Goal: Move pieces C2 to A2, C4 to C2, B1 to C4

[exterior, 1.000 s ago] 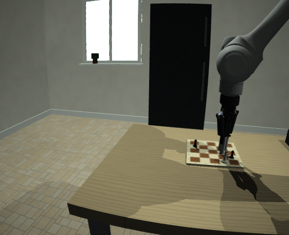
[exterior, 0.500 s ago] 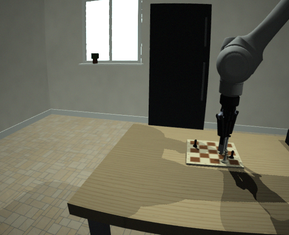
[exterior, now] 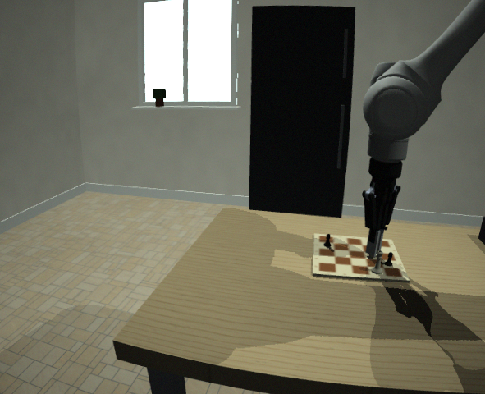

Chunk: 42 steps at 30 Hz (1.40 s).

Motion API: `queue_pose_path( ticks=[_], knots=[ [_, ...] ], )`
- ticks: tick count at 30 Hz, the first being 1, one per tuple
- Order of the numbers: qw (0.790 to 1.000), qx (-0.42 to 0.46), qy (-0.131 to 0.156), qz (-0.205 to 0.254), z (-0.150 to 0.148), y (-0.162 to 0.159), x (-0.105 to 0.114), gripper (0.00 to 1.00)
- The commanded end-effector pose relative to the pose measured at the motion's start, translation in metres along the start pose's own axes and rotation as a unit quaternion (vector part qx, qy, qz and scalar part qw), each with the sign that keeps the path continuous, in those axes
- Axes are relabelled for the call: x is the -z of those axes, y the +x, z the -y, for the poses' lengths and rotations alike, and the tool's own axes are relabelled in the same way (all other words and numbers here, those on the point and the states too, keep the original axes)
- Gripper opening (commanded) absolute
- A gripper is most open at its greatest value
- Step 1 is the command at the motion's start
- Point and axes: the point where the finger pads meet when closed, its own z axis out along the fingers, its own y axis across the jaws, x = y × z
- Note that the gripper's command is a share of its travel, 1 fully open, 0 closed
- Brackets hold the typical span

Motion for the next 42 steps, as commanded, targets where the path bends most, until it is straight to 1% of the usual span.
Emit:
queue_pose_path(
  ticks=[1,14,15,17,18,20,21,23,24,28,29,42],
  knots=[
    [1.000,0.000,0.000,0.000,0.0000,0.0000,0.0001,0.00],
    [1.000,0.000,0.000,0.000,0.0000,0.0000,0.0001,0.00],
    [1.000,0.000,0.000,0.000,0.0000,0.0000,0.0001,0.04],
    [1.000,0.000,0.000,0.000,0.0000,0.0000,0.0001,0.04],
    [1.000,0.000,0.000,0.000,0.0000,0.0000,0.0001,0.08],
    [1.000,0.000,0.000,0.000,0.0000,0.0000,0.0001,0.08],
    [1.000,0.000,0.000,0.000,0.0000,0.0000,0.0001,0.12],
    [1.000,0.000,0.000,0.000,0.0000,0.0000,0.0001,0.12],
    [1.000,0.000,0.000,0.000,0.0000,0.0000,0.0001,0.16],
    [1.000,0.000,0.000,0.000,0.0000,0.0000,0.0001,0.16],
    [1.000,0.000,0.000,0.000,0.0000,0.0000,0.0001,0.20],
    [1.000,0.000,0.000,0.000,0.0000,0.0000,0.0017,0.20]
  ],
)
